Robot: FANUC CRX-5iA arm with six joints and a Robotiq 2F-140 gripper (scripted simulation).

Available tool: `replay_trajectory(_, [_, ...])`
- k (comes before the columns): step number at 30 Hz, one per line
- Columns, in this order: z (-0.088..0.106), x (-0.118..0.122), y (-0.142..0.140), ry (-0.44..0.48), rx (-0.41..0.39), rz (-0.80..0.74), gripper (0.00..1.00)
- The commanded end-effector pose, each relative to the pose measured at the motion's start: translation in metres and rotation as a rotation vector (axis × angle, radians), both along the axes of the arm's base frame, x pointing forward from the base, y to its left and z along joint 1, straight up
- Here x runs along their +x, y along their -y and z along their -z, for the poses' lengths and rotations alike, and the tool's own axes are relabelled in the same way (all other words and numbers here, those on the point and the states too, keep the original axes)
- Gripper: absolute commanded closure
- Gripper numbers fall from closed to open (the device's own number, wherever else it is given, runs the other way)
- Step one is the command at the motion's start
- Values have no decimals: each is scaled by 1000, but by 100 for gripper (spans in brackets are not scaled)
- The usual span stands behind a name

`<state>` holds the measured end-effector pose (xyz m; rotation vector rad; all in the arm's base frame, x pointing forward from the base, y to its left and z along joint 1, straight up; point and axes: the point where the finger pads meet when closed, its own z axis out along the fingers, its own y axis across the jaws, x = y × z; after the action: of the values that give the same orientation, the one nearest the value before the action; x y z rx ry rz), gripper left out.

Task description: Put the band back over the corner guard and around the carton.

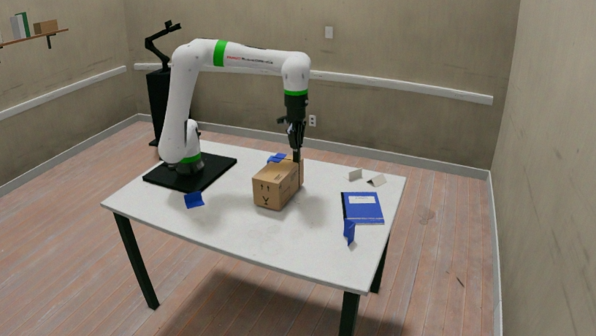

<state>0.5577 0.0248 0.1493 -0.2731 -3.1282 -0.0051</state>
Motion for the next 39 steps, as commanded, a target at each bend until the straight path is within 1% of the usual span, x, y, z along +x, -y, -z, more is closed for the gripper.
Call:
replay_trajectory(1, [-1,1,0,2,0,0,90])
replay_trajectory(19, [-1,0,4,2,0,0,90])
replay_trajectory(20, [-1,0,4,2,0,0,82])
replay_trajectory(39, [-1,0,4,2,0,0,82])
